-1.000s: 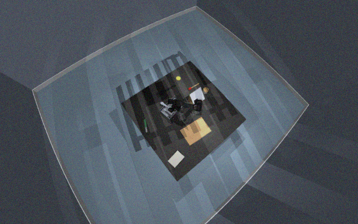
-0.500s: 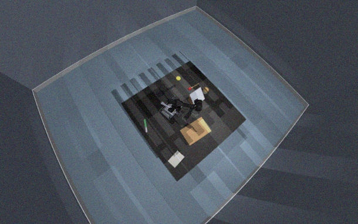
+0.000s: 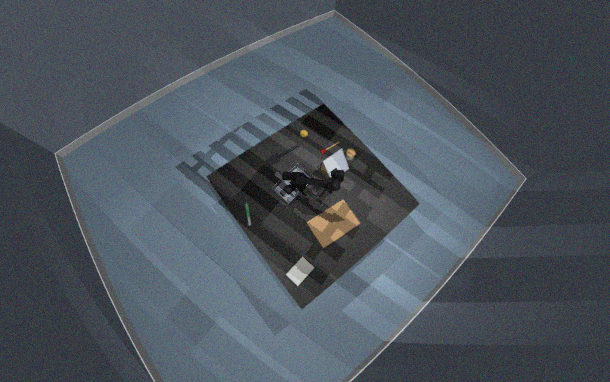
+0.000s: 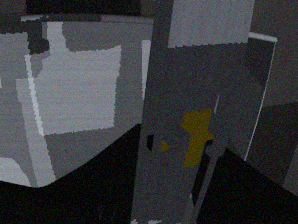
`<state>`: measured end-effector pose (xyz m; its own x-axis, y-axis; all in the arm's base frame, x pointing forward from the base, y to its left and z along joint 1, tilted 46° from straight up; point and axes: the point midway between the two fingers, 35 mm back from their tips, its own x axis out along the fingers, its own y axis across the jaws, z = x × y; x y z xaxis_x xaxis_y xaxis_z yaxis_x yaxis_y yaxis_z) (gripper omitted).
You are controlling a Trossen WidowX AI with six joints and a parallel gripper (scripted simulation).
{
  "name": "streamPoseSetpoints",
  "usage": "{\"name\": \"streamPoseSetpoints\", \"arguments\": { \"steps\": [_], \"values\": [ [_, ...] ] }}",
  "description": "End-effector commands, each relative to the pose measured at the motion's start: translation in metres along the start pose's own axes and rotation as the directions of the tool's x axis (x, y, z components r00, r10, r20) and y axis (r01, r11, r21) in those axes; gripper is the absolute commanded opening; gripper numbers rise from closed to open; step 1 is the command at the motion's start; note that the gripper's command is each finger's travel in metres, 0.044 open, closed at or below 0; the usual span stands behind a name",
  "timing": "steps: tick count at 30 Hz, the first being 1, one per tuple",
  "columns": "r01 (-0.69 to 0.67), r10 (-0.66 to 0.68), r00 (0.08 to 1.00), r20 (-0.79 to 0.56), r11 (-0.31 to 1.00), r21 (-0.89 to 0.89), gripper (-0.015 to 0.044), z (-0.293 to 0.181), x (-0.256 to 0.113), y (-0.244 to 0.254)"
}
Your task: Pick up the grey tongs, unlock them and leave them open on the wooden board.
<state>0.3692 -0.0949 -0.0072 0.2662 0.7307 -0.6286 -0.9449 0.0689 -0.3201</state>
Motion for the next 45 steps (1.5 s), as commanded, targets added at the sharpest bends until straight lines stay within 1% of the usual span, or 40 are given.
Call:
{"name": "streamPoseSetpoints", "arguments": {
  "steps": [1, 15, 22, 25, 36, 45],
  "values": [
    [-0.054, 0.054, 0.998, -0.008, 0.998, 0.032, -0.015, -0.002, 0.0, 0.0],
    [-0.262, 0.266, 0.964, -0.02, 0.958, 0.121, -0.015, 0.005, -0.002, 0.003],
    [-0.258, 0.261, 0.965, -0.019, 0.959, 0.115, -0.015, 0.008, -0.002, 0.002],
    [-0.255, 0.261, 0.965, -0.021, 0.955, 0.151, -0.015, 0.016, -0.004, -0.002],
    [-0.217, 0.252, 0.967, -0.035, 0.888, 0.406, -0.015, 0.076, -0.017, -0.028],
    [-0.175, 0.246, 0.968, -0.038, 0.781, 0.6, -0.015, 0.131, -0.029, -0.041]
  ]
}}
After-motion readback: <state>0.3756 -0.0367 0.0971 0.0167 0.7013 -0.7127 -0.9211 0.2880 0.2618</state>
